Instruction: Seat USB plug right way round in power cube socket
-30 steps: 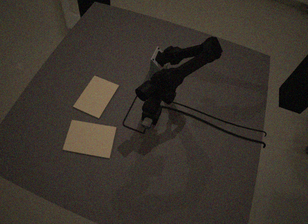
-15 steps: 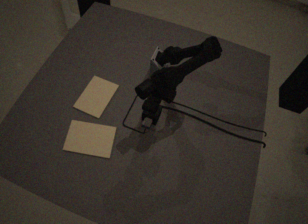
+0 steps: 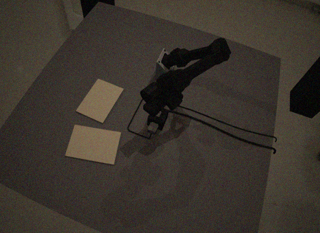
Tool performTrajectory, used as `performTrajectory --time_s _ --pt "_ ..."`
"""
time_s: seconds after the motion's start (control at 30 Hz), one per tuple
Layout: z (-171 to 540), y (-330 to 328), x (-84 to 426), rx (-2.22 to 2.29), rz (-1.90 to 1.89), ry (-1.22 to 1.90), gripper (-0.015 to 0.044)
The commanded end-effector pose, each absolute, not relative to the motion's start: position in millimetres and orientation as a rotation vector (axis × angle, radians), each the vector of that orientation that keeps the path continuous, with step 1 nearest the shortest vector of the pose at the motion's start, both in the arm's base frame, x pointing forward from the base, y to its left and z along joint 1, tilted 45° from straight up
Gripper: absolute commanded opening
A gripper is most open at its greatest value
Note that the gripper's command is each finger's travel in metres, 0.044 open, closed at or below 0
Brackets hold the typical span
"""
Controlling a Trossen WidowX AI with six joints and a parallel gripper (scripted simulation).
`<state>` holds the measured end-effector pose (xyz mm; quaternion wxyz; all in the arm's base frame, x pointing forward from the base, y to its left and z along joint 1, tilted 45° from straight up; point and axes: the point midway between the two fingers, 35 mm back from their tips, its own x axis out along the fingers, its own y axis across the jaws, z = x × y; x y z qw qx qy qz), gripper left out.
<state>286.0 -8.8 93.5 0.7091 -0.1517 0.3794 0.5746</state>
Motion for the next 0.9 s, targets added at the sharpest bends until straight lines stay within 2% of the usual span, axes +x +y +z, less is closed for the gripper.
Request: performTrajectory --time_s 0.0,0.87 --pt "93.2 -8.8 286.2 -0.259 1.229 0.902 0.0000" --pt "93.2 -8.8 286.2 0.285 0.858 1.261 0.0000"
